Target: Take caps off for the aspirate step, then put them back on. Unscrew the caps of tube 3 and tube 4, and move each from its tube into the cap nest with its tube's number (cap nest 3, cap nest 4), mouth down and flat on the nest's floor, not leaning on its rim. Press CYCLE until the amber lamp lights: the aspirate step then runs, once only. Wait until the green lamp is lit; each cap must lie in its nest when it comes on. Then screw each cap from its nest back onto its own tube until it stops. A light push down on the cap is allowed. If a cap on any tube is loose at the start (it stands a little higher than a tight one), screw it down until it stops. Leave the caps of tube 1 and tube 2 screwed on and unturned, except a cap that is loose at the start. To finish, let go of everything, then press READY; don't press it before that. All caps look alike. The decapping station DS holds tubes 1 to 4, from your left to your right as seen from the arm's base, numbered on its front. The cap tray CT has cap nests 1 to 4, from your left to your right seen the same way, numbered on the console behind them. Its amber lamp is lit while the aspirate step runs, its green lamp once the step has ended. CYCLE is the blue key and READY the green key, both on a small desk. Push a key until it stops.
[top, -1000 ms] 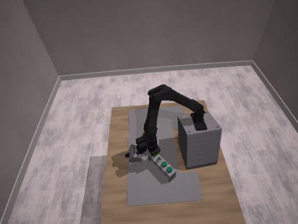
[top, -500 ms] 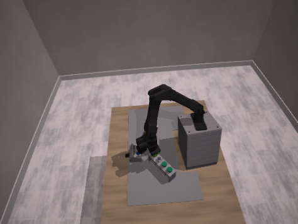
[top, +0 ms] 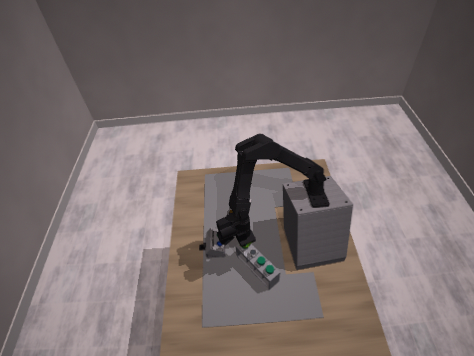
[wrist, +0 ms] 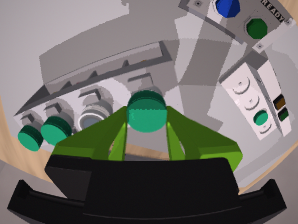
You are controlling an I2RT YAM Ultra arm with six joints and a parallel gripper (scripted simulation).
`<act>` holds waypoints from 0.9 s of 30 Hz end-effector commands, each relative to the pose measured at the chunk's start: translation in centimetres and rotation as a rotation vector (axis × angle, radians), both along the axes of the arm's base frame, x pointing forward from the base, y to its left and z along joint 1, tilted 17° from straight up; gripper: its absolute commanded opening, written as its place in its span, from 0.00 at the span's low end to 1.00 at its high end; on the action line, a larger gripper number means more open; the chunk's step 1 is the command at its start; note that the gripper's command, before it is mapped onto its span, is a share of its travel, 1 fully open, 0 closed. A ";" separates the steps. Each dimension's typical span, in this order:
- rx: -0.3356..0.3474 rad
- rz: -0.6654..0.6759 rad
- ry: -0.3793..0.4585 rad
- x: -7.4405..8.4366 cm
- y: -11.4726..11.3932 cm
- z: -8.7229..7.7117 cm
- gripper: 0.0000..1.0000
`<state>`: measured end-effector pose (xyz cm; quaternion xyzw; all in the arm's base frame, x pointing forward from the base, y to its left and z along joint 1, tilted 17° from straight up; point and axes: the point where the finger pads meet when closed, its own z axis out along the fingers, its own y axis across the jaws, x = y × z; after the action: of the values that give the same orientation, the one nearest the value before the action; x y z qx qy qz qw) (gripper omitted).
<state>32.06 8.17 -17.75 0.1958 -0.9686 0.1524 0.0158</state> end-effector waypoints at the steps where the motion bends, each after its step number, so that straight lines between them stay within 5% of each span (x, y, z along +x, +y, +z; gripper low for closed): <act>1: 0.009 0.007 -0.019 0.5 0.5 0.6 0.00; 7: 0.009 0.007 -0.019 0.5 0.5 0.6 0.00; 23: 0.009 0.007 -0.019 0.4 1.5 4.0 0.00; 27: 0.021 -0.311 -0.118 0.3 -1.7 5.0 0.00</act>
<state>31.49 7.80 -14.10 0.1351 -0.9791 0.1518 0.0085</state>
